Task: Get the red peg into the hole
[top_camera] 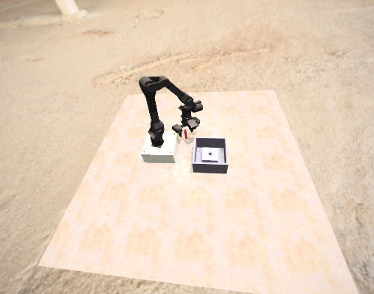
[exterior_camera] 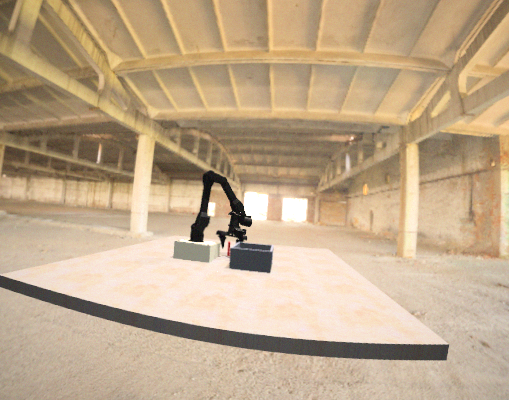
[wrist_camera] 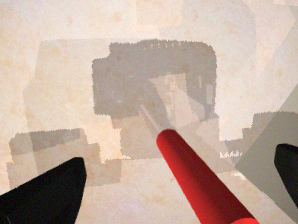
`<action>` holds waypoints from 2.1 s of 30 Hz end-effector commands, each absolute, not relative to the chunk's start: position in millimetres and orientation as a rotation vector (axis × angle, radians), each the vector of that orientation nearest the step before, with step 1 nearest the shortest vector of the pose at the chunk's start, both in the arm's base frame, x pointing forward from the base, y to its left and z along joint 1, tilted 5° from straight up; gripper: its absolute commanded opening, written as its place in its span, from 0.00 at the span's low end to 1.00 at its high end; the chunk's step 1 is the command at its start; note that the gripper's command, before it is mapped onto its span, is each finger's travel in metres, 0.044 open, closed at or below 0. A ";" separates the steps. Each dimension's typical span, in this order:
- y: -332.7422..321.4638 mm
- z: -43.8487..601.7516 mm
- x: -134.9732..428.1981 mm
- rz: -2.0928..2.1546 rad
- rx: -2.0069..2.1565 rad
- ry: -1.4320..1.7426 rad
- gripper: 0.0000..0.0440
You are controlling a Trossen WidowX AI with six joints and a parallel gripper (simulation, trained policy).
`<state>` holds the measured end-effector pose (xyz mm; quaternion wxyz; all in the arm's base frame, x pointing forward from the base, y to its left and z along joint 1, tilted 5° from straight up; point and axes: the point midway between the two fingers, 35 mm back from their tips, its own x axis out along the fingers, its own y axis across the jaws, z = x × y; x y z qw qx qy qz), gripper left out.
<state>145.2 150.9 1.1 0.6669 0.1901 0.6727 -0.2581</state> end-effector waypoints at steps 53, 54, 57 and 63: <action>109.2 90.9 248.4 -0.779 0.536 1.254 0.00; 105.7 91.9 252.0 -0.787 0.542 1.247 0.00; 94.5 94.2 262.4 -0.808 0.559 1.228 0.00; 70.7 93.9 282.6 -0.838 0.580 1.201 0.00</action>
